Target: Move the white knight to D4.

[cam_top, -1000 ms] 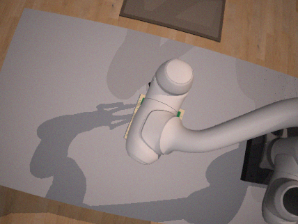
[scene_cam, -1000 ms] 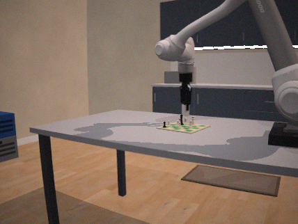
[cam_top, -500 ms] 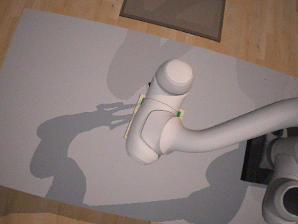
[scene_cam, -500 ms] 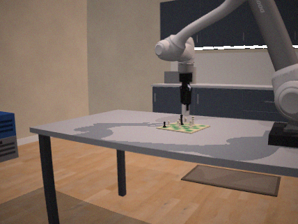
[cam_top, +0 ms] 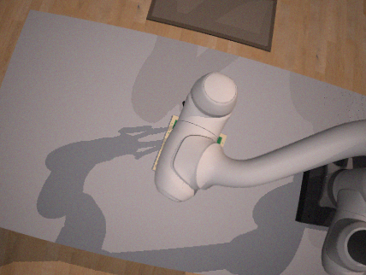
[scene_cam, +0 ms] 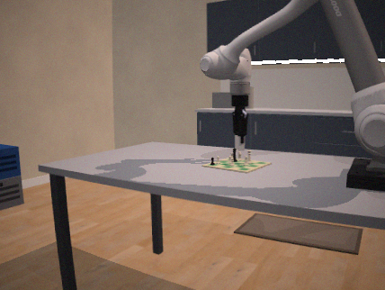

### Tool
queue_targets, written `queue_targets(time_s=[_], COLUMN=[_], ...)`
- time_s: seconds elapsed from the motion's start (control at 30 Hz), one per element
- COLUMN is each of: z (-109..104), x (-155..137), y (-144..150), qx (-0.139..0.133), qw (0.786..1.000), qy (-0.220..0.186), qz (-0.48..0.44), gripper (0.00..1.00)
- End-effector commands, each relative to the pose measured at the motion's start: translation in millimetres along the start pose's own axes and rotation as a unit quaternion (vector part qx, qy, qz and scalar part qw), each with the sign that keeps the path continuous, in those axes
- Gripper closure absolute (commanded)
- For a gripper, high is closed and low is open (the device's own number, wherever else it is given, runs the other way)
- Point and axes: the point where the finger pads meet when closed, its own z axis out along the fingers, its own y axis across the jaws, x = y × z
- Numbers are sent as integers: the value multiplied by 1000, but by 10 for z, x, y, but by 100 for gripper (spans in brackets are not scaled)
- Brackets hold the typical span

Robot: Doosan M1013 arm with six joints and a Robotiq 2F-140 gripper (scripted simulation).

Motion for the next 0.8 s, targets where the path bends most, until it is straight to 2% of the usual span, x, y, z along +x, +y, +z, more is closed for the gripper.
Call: queue_targets(time_s=[0.0, 0.33, 0.77], z=[29, 226, 333], x=[0, 0, 0], y=[0, 0, 0], qx=[0, 0, 0], qw=[1000, 1000, 1000], qy=[0, 0, 0], qz=[0, 0, 0], gripper=[77, 77, 77])
